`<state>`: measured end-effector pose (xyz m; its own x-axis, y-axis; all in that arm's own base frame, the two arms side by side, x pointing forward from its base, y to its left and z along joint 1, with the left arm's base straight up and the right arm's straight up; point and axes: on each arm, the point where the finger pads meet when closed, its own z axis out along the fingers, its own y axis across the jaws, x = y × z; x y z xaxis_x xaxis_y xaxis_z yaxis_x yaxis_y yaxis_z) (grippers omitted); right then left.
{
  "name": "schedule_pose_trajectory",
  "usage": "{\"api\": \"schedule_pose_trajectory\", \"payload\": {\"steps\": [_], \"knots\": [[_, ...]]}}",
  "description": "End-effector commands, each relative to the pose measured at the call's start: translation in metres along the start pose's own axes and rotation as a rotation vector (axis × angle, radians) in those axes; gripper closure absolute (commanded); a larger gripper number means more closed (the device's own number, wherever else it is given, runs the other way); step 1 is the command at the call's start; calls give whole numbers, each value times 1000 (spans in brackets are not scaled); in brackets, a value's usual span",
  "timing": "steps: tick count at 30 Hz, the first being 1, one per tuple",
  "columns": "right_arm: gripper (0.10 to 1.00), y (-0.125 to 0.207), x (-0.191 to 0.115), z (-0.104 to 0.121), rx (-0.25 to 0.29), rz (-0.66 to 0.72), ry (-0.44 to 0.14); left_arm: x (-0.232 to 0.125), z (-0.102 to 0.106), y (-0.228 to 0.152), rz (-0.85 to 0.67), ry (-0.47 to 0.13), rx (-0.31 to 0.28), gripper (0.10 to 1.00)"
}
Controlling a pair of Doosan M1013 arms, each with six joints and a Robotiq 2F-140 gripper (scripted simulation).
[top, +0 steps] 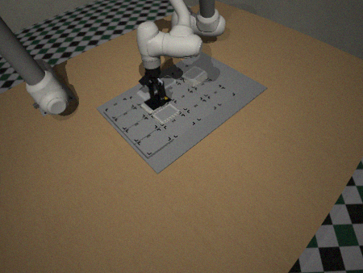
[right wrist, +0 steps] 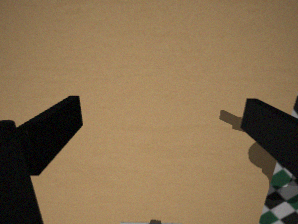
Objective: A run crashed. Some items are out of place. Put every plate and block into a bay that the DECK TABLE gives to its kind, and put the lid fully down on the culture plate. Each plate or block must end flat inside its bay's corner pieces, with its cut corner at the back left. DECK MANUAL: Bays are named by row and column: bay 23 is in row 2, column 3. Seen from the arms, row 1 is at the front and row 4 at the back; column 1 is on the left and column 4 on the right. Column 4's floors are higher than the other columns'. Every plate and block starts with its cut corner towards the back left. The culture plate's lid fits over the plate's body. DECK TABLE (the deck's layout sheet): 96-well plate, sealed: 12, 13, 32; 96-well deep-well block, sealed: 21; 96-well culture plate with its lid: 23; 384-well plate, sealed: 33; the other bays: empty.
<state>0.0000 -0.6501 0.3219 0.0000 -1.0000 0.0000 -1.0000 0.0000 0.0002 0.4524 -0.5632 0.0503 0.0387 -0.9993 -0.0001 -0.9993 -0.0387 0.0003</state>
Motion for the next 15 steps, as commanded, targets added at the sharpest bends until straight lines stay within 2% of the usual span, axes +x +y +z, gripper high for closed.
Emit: {"api": "schedule_pose_trajectory", "payload": {"steps": [1, 15], "knots": [[98, 0, 0, -1, 0, 0, 1, 0, -1, 0, 0, 1, 1, 514], [98, 0, 0, -1, 0, 0, 1, 0, -1, 0, 0, 1, 1, 522]]}}
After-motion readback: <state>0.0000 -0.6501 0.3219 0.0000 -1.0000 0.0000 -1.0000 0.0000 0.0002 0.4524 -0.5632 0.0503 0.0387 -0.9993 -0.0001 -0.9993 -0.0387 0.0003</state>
